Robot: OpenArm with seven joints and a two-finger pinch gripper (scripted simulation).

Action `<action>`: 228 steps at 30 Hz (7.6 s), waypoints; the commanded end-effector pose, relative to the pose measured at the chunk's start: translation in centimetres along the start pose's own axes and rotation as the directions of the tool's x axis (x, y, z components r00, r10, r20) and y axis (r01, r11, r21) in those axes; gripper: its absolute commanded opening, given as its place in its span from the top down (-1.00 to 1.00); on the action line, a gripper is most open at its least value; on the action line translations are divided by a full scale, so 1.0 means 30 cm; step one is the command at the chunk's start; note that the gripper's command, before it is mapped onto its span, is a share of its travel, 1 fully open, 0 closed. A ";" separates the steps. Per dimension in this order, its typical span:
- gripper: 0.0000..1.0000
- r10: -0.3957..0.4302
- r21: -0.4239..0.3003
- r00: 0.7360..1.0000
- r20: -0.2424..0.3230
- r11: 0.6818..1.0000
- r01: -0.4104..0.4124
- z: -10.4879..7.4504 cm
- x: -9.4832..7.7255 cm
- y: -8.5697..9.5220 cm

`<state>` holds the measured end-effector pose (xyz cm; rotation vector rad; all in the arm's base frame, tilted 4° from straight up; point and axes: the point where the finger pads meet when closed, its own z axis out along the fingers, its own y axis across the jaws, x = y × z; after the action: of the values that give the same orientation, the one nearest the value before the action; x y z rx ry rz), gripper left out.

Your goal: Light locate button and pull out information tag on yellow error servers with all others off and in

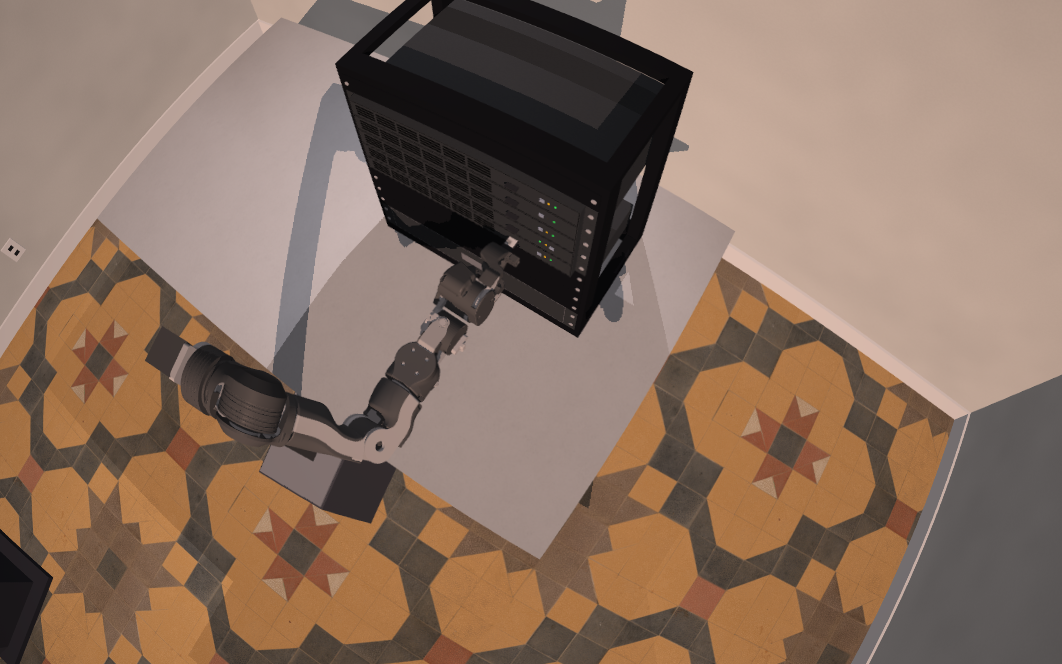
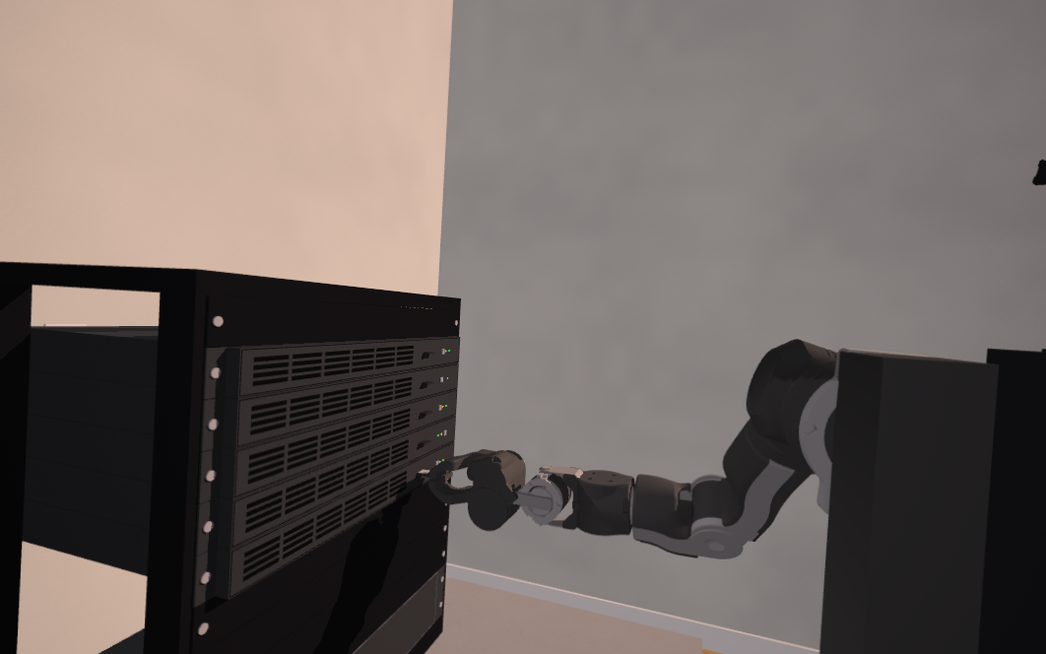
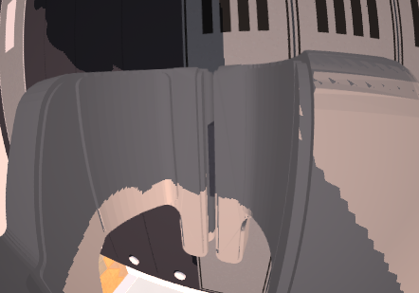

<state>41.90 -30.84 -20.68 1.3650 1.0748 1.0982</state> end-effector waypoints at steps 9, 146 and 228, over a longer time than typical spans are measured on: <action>1.00 0.000 -0.001 0.999 -0.032 1.000 0.000 -0.028 0.034 -0.002; 0.80 0.004 0.001 1.000 -0.031 1.000 -0.004 -0.254 -0.001 0.159; 0.80 0.005 0.010 1.000 -0.031 1.000 -0.005 0.055 0.008 0.143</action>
<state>43.63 -31.37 -16.48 1.3682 1.0994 1.1166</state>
